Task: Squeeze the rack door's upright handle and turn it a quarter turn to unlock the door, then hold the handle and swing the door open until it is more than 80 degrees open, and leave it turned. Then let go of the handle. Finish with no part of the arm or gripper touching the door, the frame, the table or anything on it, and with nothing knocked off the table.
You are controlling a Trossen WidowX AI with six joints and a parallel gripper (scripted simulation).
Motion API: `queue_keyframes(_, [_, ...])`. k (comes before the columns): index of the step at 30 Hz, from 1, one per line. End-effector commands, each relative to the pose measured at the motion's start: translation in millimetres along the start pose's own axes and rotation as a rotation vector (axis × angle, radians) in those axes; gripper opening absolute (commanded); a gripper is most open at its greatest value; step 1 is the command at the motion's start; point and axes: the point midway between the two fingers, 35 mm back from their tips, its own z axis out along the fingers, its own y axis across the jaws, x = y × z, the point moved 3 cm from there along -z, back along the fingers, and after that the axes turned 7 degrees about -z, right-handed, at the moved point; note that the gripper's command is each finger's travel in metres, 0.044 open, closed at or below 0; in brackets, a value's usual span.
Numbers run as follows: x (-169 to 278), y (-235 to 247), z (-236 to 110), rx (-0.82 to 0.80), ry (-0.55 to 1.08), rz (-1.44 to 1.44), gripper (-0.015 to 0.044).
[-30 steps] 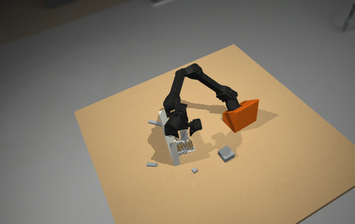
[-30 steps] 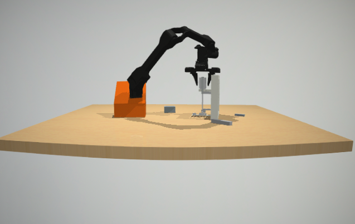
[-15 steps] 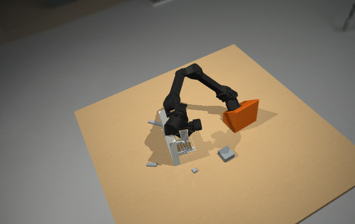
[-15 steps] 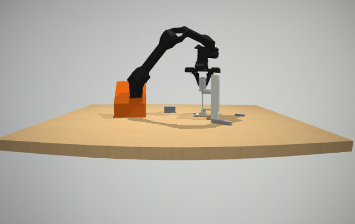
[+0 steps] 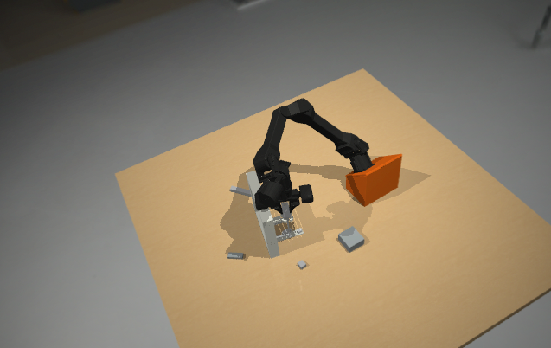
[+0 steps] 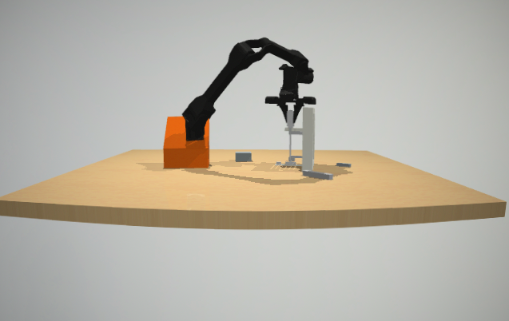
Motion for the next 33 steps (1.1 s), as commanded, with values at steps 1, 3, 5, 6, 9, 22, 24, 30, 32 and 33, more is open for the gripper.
queue_keyframes(1, [-0.2,0.0,0.0,-0.002,-0.002,0.001,0.0078])
queue_keyframes(3, [-0.2,0.0,0.0,-0.002,-0.002,0.001,0.0065])
queue_keyframes(5, [-0.2,0.0,0.0,-0.002,-0.002,0.001,0.0051])
queue_keyframes(6, [-0.2,0.0,0.0,-0.002,-0.002,0.001,0.0045])
queue_keyframes(9, [-0.2,0.0,0.0,-0.002,-0.002,0.001,0.0025])
queue_keyframes(22, [-3.7,-7.4,-0.1,-0.001,-0.002,-0.187,0.0019])
queue_keyframes(24, [-4.5,-9.2,0.0,-0.001,-0.002,-0.232,0.0019])
queue_keyframes(30, [-7.9,-15.9,0.0,0.0,-0.002,-0.365,0.0019])
queue_keyframes(32, [-9.6,-18.9,0.0,0.0,-0.002,-0.409,0.0019])
queue_keyframes(33, [-10.4,-20.4,0.0,0.0,-0.002,-0.431,0.0019])
